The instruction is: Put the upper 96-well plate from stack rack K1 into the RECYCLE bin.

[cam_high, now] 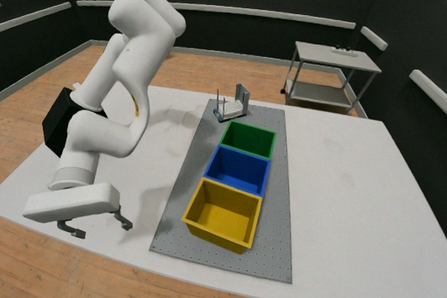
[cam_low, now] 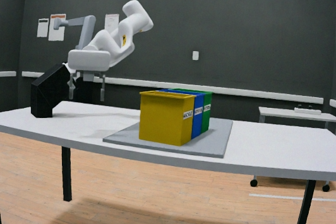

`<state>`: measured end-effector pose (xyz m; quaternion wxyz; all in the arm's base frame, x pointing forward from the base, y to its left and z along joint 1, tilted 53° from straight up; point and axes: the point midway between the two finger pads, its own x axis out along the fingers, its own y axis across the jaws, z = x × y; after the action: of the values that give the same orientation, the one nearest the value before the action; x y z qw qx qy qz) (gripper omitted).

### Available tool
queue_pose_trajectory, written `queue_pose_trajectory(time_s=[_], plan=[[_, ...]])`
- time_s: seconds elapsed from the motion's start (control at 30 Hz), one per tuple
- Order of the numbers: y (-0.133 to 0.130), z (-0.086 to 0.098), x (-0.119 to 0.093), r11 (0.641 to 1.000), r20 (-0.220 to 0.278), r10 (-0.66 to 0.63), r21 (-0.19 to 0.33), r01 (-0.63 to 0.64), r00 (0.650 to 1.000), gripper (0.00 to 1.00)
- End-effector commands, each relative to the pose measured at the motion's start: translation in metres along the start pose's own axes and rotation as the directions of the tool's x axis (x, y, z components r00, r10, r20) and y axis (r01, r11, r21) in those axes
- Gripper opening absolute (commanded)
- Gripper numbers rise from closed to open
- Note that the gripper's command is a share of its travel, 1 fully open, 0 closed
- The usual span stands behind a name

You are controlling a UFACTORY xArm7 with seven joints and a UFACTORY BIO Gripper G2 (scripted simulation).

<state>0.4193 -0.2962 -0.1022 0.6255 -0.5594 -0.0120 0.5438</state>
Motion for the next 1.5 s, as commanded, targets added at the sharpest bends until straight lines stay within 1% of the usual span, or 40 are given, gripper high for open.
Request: queue_pose_trajectory(time_s=[0.0, 0.23, 0.3, 0.33, 0.4, 0.43, 0.57, 0.6, 0.63, 0.67, 0.73, 0.77, 0.8, 0.87, 0.93, 1.0, 1.07, 1.1, 1.17, 1.2, 1.27, 1.3, 1.37, 1.43, 1.47], plan=[[0.0, 0.0, -0.025, 1.0, -0.003, 0.0, 0.0, 0.0, 1.0, 0.37], [0.0, 0.001, -0.06, 1.0, -0.003, 0.0, 0.0, 0.0, 1.0, 0.37], [0.0, 0.001, -0.06, 1.0, -0.003, 0.0, 0.0, 0.0, 1.0, 0.37], [0.0, 0.002, -0.065, 1.0, -0.003, 0.0, 0.0, 0.0, 1.0, 0.37], [0.0, 0.002, -0.067, 1.0, -0.003, 0.0, 0.0, 0.0, 1.0, 0.37], [-0.004, 0.005, -0.067, 1.0, 0.01, -0.022, 0.021, 0.022, 1.0, 0.37], [-0.013, -0.007, -0.076, 0.999, -0.11, 0.003, 0.052, 0.002, 0.994, 0.37], [-0.016, -0.008, -0.08, 0.998, -0.139, 0.004, 0.068, 0.006, 0.99, 0.37], [-0.02, -0.009, -0.083, 0.997, -0.159, 0.004, 0.079, 0.009, 0.987, 0.37], [-0.02, -0.009, -0.084, 0.997, -0.159, 0.004, 0.079, 0.009, 0.987, 0.37], [-0.026, -0.011, -0.091, 0.994, -0.206, 0.005, 0.107, 0.018, 0.978, 0.37], [-0.026, -0.011, -0.091, 0.994, -0.206, 0.005, 0.107, 0.018, 0.978, 0.37], [-0.03, -0.012, -0.095, 0.992, -0.234, 0.004, 0.124, 0.025, 0.972, 0.37], [-0.03, -0.012, -0.095, 0.992, -0.234, 0.004, 0.124, 0.025, 0.972, 0.37], [-0.036, -0.013, -0.102, 0.986, -0.286, 0.004, 0.159, 0.043, 0.958, 0.37], [-0.039, -0.013, -0.106, 0.985, -0.295, 0.004, 0.165, 0.047, 0.955, 0.37], [-0.045, -0.013, -0.113, 0.979, -0.336, 0.003, 0.194, 0.066, 0.942, 0.37], [-0.045, -0.013, -0.113, 0.979, -0.336, 0.003, 0.194, 0.066, 0.942, 0.37], [-0.051, -0.012, -0.12, 0.971, -0.375, 0.002, 0.223, 0.089, 0.927, 0.37], [-0.051, -0.012, -0.12, 0.971, -0.375, 0.002, 0.223, 0.089, 0.927, 0.37], [-0.057, -0.011, -0.126, 0.961, -0.411, -0.001, 0.252, 0.115, 0.912, 0.37], [-0.057, -0.01, -0.126, 0.961, -0.411, -0.001, 0.252, 0.115, 0.912, 0.37], [-0.063, -0.008, -0.133, 0.949, -0.444, -0.004, 0.281, 0.143, 0.896, 0.37], [-0.063, -0.008, -0.133, 0.949, -0.444, -0.004, 0.281, 0.143, 0.896, 0.37], [-0.066, -0.006, -0.136, 0.941, -0.463, -0.006, 0.298, 0.163, 0.886, 0.37]])
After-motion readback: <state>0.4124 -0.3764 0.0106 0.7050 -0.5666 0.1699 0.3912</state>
